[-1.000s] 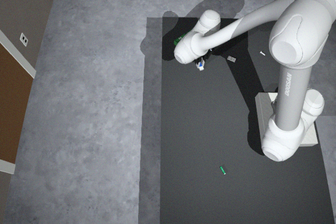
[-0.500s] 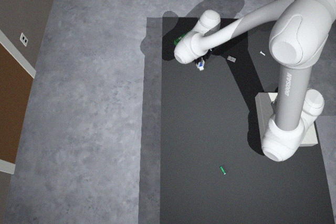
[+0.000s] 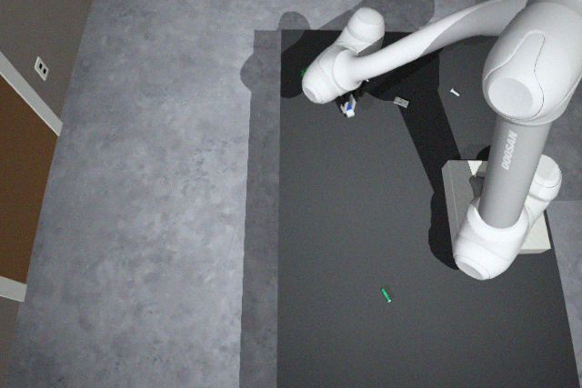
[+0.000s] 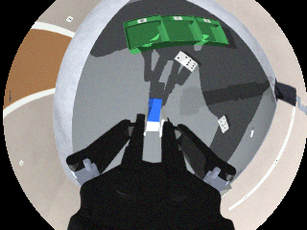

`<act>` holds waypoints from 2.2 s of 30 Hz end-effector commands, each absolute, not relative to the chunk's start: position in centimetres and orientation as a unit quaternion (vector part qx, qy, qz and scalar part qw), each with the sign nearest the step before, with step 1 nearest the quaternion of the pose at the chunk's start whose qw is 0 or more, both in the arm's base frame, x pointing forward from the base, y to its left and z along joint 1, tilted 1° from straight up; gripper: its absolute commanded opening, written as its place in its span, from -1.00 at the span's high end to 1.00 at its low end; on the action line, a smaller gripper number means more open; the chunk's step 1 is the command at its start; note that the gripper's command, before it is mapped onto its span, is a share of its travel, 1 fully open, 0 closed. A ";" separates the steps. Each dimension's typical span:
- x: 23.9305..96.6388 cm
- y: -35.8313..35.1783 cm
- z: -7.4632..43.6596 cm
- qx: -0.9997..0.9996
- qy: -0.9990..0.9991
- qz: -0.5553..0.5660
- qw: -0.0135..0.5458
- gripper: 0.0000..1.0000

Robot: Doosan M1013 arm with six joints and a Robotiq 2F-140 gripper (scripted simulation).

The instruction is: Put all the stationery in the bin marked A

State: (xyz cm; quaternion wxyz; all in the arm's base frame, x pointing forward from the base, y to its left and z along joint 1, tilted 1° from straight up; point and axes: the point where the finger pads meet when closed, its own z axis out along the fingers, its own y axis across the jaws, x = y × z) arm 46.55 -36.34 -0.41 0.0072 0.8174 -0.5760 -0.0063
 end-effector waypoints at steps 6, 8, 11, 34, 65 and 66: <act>46.6 -36.4 1.5 0.817 -0.576 -0.006 0.007 0.60; 46.6 -36.4 2.2 0.817 -0.576 -0.006 0.007 0.60; 46.6 -36.4 2.2 0.817 -0.576 -0.006 0.007 0.60; 45.4 -44.1 2.2 0.817 -0.576 -0.006 0.007 0.60; 42.8 -60.1 2.3 0.662 -0.750 -0.003 0.008 0.60; 42.7 -60.7 2.3 0.645 -0.764 -0.003 0.008 0.60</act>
